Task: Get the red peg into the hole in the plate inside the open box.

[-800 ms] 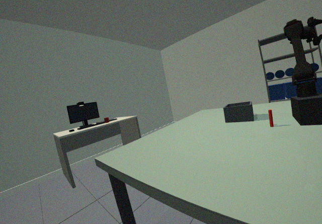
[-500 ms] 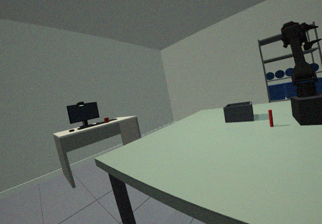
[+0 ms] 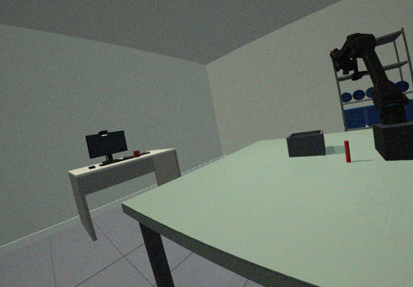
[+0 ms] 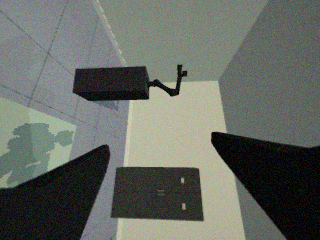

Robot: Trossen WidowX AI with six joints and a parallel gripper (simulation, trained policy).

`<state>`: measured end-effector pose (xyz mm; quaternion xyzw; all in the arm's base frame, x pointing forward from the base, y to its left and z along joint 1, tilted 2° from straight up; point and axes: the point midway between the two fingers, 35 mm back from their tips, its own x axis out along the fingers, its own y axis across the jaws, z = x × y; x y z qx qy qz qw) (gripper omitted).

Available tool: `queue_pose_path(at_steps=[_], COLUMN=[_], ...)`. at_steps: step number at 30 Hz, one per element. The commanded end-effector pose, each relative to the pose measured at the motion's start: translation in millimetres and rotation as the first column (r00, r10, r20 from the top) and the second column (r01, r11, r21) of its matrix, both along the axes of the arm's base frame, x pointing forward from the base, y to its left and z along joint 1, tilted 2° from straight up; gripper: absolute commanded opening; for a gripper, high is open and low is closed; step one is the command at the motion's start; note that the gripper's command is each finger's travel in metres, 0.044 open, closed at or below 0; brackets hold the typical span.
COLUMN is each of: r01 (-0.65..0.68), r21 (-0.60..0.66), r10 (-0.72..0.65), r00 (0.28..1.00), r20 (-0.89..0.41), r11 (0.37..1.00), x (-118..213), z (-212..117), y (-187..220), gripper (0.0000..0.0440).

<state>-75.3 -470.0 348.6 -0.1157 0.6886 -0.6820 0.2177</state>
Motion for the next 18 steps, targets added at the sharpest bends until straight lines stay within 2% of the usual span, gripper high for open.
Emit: queue_pose_path(at_steps=[1,9,18], r01=[-0.102,-0.326,-0.518], r21=[-0.012,-0.057,-0.127], r10=[0.103,0.331,0.526], r00=[0.994,0.927,0.773], r20=[0.047,0.179,0.354], r11=[0.995,0.944,0.846], x=[40.8,141.3,248.0], z=[-9.2,-30.5,-53.3], y=[-2.2,8.9,53.0], gripper=[0.0440,0.0440,0.0440])
